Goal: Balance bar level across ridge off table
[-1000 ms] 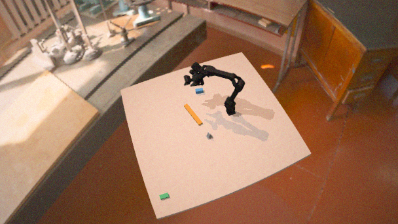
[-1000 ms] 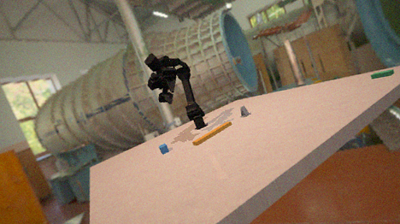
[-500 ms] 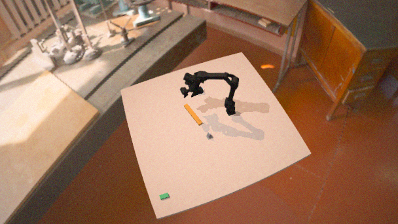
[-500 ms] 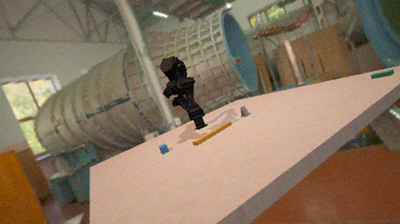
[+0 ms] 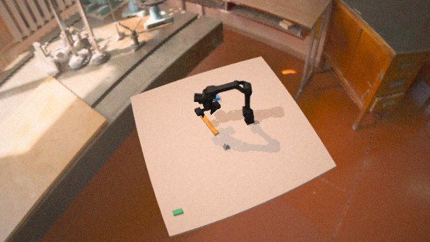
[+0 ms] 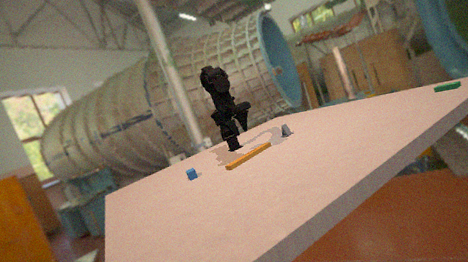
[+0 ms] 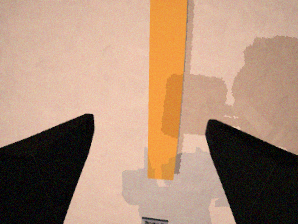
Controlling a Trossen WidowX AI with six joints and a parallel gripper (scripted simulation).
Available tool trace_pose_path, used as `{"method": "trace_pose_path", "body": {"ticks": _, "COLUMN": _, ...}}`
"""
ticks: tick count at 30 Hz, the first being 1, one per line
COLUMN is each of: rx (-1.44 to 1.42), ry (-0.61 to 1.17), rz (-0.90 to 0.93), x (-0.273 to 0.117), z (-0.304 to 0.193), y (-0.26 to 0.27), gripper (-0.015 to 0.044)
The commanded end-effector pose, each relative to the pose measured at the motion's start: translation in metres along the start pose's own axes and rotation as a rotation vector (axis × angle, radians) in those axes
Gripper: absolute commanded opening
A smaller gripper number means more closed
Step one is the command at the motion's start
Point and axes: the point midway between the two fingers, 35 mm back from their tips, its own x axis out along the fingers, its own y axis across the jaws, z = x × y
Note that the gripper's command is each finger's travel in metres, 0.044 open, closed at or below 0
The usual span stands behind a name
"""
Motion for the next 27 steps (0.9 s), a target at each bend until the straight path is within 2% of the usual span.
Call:
{"method": "trace_pose_path", "body": {"ticks": 1, "rx": -0.021, "ry": 0.014, "rz": -0.072, "x": 0.010, "z": -0.014, "y": -0.001, "gripper": 0.0315}}
{"method": "trace_pose_path", "body": {"ticks": 6, "rx": -0.052, "ry": 0.027, "rz": -0.159, "x": 0.022, "z": -0.031, "y": -0.004, "gripper": 0.0315}}
{"method": "trace_pose_path", "body": {"ticks": 10, "rx": -0.053, "ry": 0.028, "rz": -0.162, "x": 0.026, "z": -0.032, "y": -0.004, "gripper": 0.0315}}
{"method": "trace_pose_path", "body": {"ticks": 18, "rx": -0.053, "ry": 0.028, "rz": -0.163, "x": 0.066, "z": -0.033, "y": -0.011, "gripper": 0.0315}}
{"method": "trace_pose_path", "body": {"ticks": 27, "rx": -0.053, "ry": 0.028, "rz": -0.163, "x": 0.072, "z": -0.033, "y": -0.012, "gripper": 0.0315}}
